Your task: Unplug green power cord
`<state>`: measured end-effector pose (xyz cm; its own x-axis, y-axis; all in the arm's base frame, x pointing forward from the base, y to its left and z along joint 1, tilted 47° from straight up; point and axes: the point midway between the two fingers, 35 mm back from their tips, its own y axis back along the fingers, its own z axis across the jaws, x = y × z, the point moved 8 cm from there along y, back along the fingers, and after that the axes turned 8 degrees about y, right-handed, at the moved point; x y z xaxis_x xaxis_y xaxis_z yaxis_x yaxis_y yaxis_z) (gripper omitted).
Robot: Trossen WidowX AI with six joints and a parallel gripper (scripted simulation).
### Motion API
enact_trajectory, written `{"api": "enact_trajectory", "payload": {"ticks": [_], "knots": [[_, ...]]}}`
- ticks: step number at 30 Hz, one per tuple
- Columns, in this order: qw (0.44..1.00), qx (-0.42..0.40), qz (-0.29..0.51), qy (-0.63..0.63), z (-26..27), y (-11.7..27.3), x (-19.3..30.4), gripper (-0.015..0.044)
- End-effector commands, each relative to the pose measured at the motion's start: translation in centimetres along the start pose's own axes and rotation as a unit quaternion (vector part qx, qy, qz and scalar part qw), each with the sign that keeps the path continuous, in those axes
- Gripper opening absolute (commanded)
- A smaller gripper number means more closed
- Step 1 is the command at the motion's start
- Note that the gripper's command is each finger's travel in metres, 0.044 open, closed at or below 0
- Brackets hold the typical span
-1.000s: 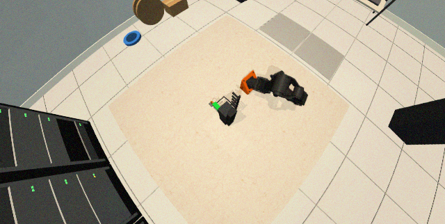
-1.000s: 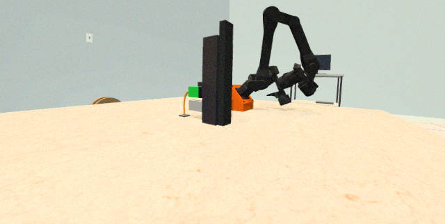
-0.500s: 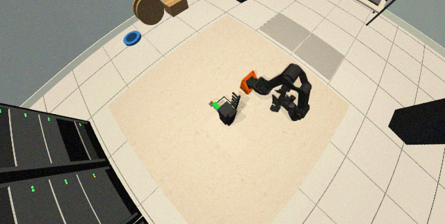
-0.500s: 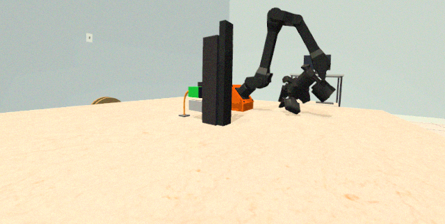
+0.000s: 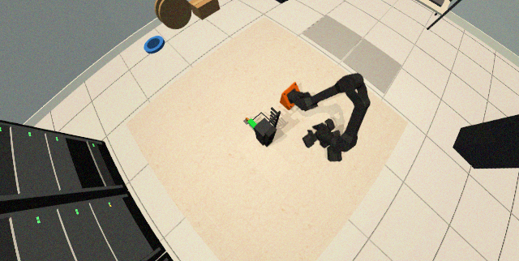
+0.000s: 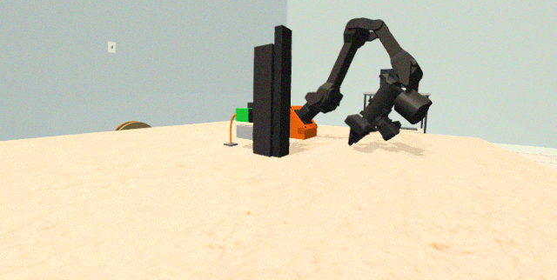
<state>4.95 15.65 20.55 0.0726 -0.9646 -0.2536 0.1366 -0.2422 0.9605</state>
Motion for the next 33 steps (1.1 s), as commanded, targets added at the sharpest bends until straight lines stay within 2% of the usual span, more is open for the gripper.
{"api": "enact_trajectory", "payload": {"ticks": [1,8,16,24,33], "knots": [[0.996,0.031,-0.024,-0.082,-3.3,1.0,-0.5,0.016],[0.974,0.082,-0.084,-0.195,-10.4,3.5,-0.7,0.016],[0.91,0.076,-0.099,-0.395,-19.6,2.7,2.5,0.016],[0.804,0.05,-0.119,-0.581,-27.4,0.8,9.4,0.016],[0.625,0.041,-0.166,-0.762,-30.2,0.9,21.3,0.016]]}}
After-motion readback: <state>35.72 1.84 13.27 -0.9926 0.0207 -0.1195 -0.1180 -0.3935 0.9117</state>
